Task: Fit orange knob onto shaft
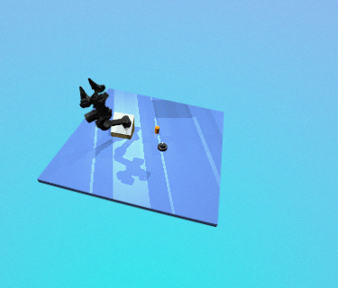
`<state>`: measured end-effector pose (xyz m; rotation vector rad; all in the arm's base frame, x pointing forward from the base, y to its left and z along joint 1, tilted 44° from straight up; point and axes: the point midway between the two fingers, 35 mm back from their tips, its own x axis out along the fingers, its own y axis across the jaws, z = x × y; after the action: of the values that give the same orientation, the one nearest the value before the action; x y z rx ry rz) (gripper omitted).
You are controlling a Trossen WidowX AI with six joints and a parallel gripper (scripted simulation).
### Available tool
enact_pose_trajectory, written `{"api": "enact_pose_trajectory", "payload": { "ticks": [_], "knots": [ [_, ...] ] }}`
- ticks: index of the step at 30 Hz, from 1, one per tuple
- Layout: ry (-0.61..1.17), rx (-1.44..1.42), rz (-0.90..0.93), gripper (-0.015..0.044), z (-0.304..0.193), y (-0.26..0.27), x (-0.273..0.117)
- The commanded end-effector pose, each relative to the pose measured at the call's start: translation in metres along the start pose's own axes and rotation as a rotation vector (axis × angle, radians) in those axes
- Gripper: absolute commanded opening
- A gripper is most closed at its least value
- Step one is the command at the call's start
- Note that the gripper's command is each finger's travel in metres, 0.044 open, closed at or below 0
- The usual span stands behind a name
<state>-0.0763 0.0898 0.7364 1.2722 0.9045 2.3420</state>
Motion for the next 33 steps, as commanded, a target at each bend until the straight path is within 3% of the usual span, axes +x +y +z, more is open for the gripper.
{"api": "enact_pose_trajectory", "payload": {
  "ticks": [1,6,15,25,33],
  "knots": [
    [0.0,0.0,0.0,0.0426,0.0,0.0,0.0],
    [-0.059,-0.014,-0.025,0.044,0.025,-0.02,-0.003],
    [-0.358,0.079,-0.101,0.044,0.132,-0.095,-0.026],
    [-0.729,0.162,-0.302,0.044,0.233,-0.212,-0.095],
    [-0.977,0.209,-0.564,0.044,0.28,-0.321,-0.172]
  ]
}}
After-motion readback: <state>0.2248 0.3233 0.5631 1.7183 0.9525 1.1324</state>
